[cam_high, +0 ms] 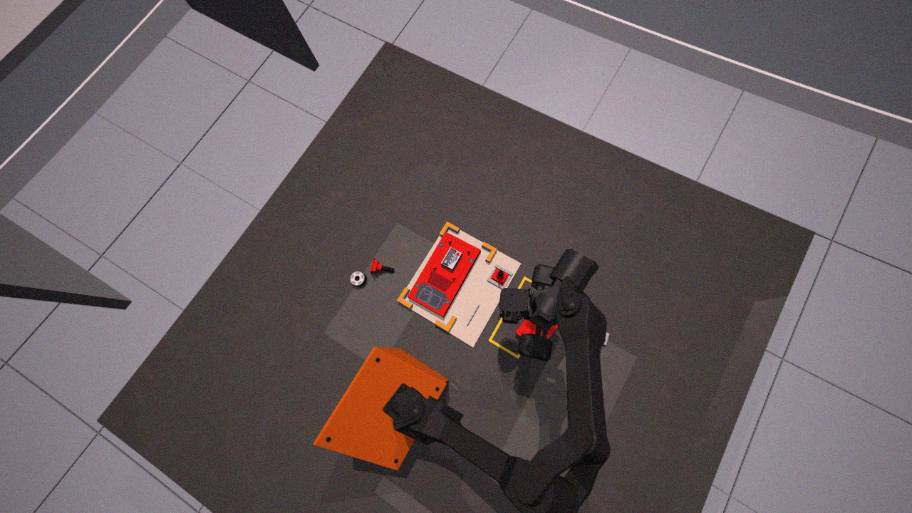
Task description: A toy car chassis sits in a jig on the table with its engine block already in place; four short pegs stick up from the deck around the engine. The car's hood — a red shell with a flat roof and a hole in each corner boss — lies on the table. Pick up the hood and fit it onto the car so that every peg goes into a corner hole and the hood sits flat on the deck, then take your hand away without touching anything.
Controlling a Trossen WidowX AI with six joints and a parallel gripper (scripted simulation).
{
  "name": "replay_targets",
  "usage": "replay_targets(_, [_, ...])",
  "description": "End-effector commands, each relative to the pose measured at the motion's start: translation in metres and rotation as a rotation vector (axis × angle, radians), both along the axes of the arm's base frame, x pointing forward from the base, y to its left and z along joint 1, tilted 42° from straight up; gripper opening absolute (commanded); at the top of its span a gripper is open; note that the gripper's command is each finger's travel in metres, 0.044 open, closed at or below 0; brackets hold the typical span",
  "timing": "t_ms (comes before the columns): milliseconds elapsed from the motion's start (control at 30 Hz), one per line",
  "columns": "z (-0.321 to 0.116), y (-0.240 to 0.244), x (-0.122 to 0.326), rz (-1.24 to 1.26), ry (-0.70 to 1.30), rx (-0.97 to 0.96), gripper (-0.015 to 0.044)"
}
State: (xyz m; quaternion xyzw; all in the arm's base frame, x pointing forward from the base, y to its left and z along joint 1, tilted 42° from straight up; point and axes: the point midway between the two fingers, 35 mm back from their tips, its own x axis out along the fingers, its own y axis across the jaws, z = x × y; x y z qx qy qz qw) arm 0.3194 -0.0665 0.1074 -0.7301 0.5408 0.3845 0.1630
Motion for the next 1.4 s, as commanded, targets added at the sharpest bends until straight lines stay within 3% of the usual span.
replay_targets(0, [-0.004, -0.018, -0.002, -0.687, -0.609, 0.119, 0.044])
replay_targets(700, [-0.007, -0.036, -0.001, -1.503, -1.341, 0.245, 0.044])
replay_targets(1367, [-0.006, -0.037, -0.001, -1.509, -1.346, 0.246, 0.044])
